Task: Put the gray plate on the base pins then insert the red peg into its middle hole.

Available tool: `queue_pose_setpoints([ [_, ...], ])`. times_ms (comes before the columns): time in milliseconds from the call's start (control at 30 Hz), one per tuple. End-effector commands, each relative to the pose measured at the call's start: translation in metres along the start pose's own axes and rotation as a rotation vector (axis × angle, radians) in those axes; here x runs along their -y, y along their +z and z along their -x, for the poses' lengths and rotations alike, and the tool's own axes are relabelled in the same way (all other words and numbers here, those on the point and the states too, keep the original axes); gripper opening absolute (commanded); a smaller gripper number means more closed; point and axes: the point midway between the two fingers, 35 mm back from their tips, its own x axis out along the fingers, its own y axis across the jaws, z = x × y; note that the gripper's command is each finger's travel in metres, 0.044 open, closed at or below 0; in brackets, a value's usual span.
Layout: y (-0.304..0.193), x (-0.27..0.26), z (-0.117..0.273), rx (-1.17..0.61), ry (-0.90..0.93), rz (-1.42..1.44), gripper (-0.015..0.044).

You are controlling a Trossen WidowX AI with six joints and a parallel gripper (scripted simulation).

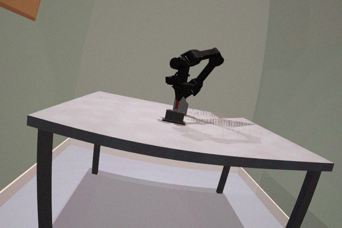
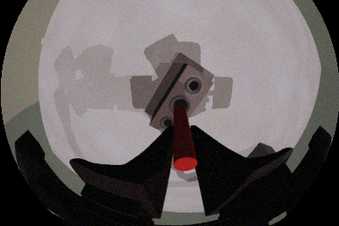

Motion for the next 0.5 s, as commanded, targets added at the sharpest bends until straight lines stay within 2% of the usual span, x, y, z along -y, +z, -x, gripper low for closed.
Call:
queue_pose_setpoints([
  [0,0.0004,-0.0002,0.0003,0.002,-0.001,0.001,0.0],
  [467,0.0008,-0.0005,-0.0096,0.002,-0.001,0.002,0.0],
])
